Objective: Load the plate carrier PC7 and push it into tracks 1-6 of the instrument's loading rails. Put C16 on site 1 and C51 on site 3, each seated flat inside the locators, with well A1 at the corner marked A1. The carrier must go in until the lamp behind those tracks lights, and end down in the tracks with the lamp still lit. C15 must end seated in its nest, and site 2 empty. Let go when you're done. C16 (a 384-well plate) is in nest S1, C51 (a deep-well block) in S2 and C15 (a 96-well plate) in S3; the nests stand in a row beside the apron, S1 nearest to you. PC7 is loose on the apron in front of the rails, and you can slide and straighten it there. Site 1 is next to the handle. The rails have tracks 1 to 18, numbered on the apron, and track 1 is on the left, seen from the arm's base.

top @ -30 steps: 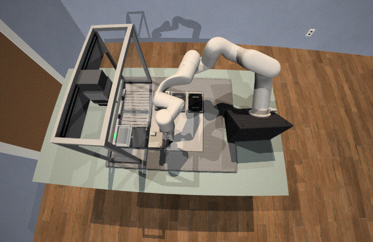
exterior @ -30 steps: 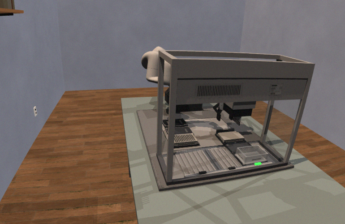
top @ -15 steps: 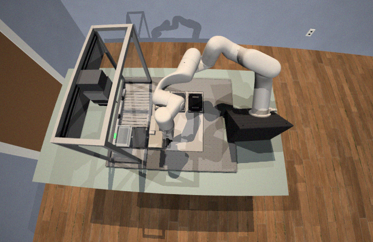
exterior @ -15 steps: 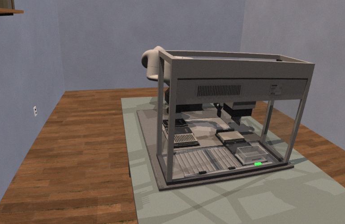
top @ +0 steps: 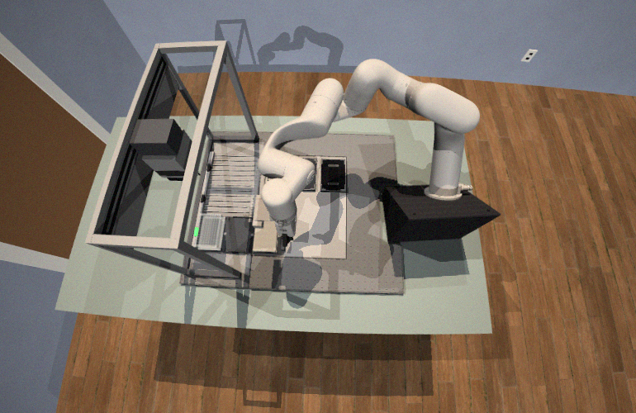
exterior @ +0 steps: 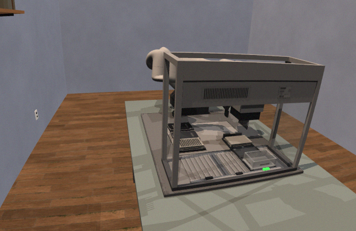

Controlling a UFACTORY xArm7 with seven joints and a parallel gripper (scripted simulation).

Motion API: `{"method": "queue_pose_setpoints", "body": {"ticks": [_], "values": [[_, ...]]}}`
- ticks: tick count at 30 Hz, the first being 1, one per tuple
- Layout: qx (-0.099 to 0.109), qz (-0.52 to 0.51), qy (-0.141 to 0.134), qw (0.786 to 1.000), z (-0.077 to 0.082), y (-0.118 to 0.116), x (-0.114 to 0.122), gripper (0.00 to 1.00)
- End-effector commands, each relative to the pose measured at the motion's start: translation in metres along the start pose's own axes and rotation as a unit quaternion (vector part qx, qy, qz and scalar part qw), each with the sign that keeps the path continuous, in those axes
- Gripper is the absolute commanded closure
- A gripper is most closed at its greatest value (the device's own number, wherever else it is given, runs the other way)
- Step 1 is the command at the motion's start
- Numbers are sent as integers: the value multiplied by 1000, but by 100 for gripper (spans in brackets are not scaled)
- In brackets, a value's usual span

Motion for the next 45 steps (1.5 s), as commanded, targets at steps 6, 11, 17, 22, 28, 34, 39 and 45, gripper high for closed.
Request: {"method": "queue_pose_setpoints", "body": {"ticks": [6, 11, 17, 22, 28, 34, 39, 45], "values": [[-2, 0, 1, 1000, 19, -1, 0, 18], [-2, 0, 1, 1000, 25, -1, 0, 18], [-2, 0, 1, 1000, 34, -1, 0, 18], [-2, 0, 1, 1000, 42, -1, 0, 18], [-2, 0, 1, 1000, 49, 0, 0, 18], [-2, 0, 1, 1000, 49, 0, 0, 18], [-2, 0, 1, 1000, 49, 0, 0, 18], [-2, 0, 1, 1000, 49, 0, 0, 18]]}}
Point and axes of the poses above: the point where the finger pads meet when closed, its own z axis back along the fingers, its own y axis across the jaws, x = y × z, the point moved 9 cm from there along z, back along the fingers, and after that the axes turned 12 degrees about -z, right-handed, at the moved point
